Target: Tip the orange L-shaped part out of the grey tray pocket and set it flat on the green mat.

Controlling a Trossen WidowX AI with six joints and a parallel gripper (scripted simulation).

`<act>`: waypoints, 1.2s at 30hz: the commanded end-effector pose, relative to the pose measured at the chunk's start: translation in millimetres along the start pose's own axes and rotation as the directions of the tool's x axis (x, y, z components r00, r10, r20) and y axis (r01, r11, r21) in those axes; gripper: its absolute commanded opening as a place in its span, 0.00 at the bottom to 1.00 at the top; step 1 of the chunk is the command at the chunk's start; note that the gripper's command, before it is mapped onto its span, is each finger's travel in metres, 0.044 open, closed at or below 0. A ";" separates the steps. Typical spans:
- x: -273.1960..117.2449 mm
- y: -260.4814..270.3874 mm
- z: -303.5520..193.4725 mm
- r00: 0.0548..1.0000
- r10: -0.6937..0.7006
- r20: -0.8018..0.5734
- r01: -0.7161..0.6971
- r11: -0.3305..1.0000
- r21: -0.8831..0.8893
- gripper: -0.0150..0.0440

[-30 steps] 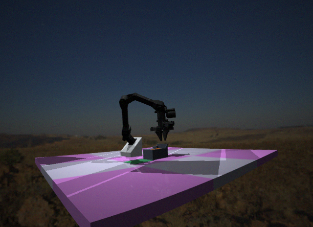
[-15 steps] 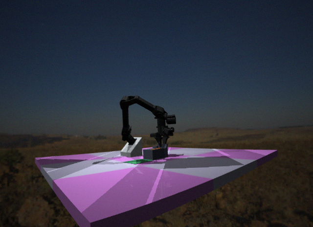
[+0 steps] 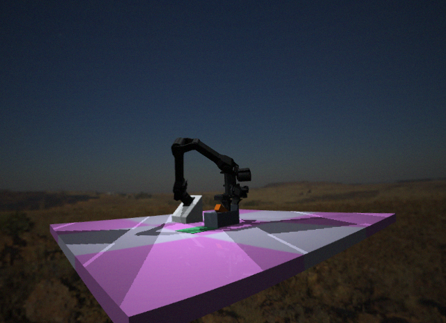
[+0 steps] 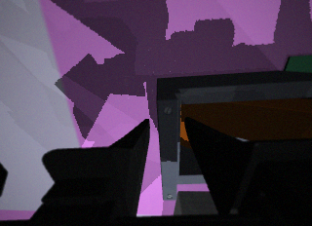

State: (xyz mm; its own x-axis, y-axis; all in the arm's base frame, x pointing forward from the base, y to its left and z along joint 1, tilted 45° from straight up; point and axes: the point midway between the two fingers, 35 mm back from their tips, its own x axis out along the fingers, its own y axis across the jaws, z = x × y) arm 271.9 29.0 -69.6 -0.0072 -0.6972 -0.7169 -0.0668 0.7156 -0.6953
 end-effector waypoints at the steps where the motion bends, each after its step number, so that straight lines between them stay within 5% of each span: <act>1: 9.3 -1.3 -2.3 1.000 -0.008 -0.006 0.008 1.000 -0.008 0.56; 36: -7.1 10.9 -1.8 1.000 -0.006 -0.006 0.006 1.000 -0.008 0.56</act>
State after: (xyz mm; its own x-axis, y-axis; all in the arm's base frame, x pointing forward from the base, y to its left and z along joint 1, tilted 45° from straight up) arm 269.4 36.1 -73.6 -0.0076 -0.7022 -0.7120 -0.0783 0.7102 -0.6996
